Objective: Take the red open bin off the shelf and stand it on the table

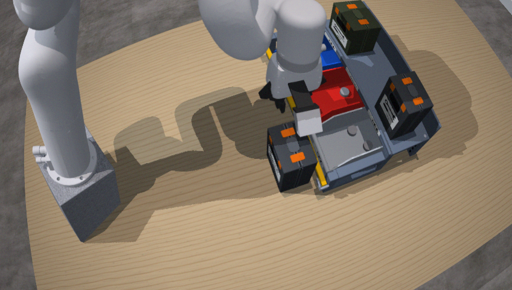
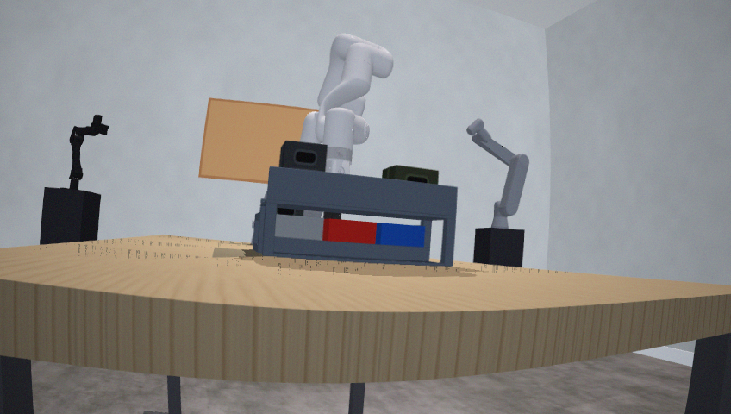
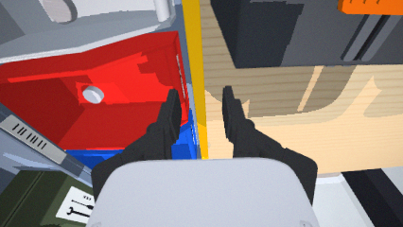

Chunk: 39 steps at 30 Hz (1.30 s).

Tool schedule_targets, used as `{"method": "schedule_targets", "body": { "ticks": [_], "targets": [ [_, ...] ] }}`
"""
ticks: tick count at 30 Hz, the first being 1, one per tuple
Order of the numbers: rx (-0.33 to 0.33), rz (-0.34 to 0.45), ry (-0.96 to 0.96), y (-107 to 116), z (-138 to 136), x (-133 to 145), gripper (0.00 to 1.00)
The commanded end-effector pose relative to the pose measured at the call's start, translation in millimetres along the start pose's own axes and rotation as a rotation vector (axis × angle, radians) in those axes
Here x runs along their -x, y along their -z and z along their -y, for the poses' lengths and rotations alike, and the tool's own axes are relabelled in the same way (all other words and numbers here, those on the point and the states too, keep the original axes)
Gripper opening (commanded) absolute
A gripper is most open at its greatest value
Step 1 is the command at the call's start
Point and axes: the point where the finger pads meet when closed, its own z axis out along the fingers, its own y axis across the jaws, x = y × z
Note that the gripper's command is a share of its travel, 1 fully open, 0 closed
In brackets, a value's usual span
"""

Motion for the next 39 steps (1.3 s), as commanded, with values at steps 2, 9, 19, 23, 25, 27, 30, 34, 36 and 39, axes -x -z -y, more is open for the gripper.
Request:
{"method": "schedule_targets", "body": {
  "ticks": [2, 9, 19, 23, 25, 27, 30, 34, 36, 39],
  "targets": [
    [-0.006, 0.000, 0.001, 0.9, 2.4, 0.1, 0.47],
    [-0.006, 0.000, 0.001, 0.9, 2.4, 0.1, 0.47],
    [-0.006, 0.000, 0.001, 1.0, 2.5, 0.1, 0.00],
    [-0.006, 0.000, 0.001, 1.0, 2.5, 0.1, 0.00],
    [-0.006, 0.000, 0.001, 1.0, 2.5, 0.1, 0.00],
    [-0.006, 0.000, 0.001, 1.0, 2.5, 0.1, 0.00],
    [-0.006, 0.000, 0.001, 1.0, 2.5, 0.1, 0.00],
    [-0.006, 0.000, 0.001, 1.0, 2.5, 0.1, 0.00],
    [-0.006, 0.000, 0.001, 1.0, 2.5, 0.1, 0.00],
    [-0.006, 0.000, 0.001, 1.0, 2.5, 0.1, 0.00]
  ]
}}
